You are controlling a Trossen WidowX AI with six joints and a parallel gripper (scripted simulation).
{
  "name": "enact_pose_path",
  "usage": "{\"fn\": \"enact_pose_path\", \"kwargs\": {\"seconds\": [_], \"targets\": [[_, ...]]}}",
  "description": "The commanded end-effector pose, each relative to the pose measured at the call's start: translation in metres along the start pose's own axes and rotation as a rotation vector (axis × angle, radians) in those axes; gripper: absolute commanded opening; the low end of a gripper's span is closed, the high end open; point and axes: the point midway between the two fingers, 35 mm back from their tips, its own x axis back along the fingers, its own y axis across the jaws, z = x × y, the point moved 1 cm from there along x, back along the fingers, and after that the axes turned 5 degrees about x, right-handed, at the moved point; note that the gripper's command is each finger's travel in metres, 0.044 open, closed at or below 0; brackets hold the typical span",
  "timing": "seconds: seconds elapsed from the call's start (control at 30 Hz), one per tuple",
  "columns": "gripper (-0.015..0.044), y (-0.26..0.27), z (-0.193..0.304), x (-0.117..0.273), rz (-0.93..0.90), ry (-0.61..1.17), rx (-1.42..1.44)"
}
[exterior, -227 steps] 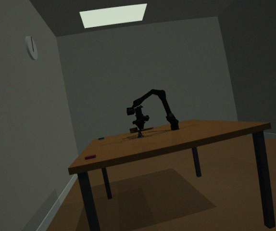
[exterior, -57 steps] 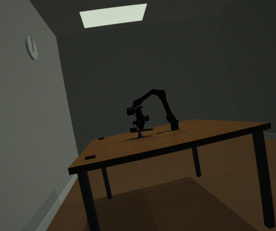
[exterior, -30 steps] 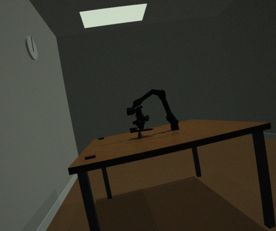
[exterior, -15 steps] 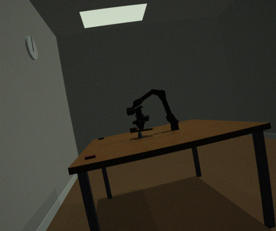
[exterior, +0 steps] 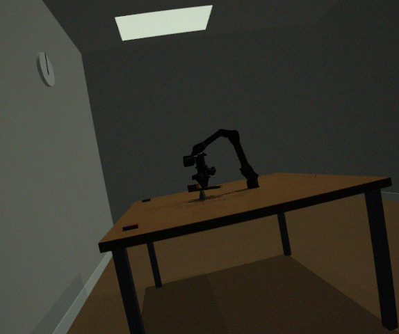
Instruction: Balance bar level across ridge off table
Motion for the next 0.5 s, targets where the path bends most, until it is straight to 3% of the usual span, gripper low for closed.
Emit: {"fn": "enact_pose_path", "kwargs": {"seconds": [0.0,0.47], "targets": [[0.0171,0.0000,0.0000,0.0000,0.000,0.000,0.000],[0.0185,0.0000,0.0000,0.0000,0.000,0.000,0.000]]}}
